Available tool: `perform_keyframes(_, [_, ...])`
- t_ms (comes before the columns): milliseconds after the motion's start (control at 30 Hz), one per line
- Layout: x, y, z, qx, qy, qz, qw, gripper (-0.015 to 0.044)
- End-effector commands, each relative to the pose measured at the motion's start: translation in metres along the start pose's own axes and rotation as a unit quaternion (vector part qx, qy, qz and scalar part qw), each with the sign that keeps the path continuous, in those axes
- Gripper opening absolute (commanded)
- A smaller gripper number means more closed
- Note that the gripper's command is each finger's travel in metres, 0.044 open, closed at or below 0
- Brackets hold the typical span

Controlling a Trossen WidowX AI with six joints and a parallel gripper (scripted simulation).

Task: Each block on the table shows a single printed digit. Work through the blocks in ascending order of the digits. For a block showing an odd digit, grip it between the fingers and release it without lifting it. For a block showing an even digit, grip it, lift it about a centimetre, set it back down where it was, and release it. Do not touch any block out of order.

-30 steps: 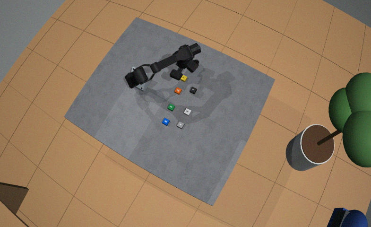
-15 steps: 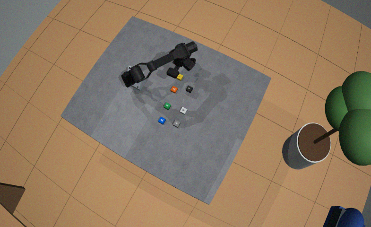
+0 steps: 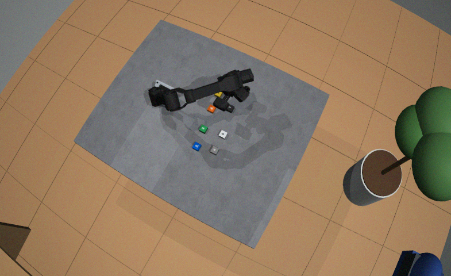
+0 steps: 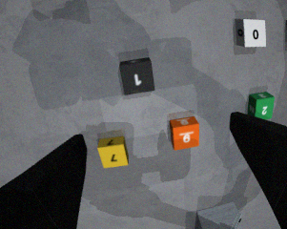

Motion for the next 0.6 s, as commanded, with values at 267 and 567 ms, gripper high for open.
perform_keyframes(267, [-0.0017,0.0006,-0.0019,0.003,-0.005,-0.011,1.0,0.04])
perform_keyframes(567, [-0.0041,-0.0022,-0.0021,0.002,-0.005,-0.011,1.0,0.04])
Point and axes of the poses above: the point midway between the two fingers, 35 mm back from their tips, its own z axis out along the fingers, its own y axis across the jaws, x = y × z, the point moved 10 cm from there along -z, back along the fingers, and after that the axes turned 11 degrees about z, right-handed, at the moved point
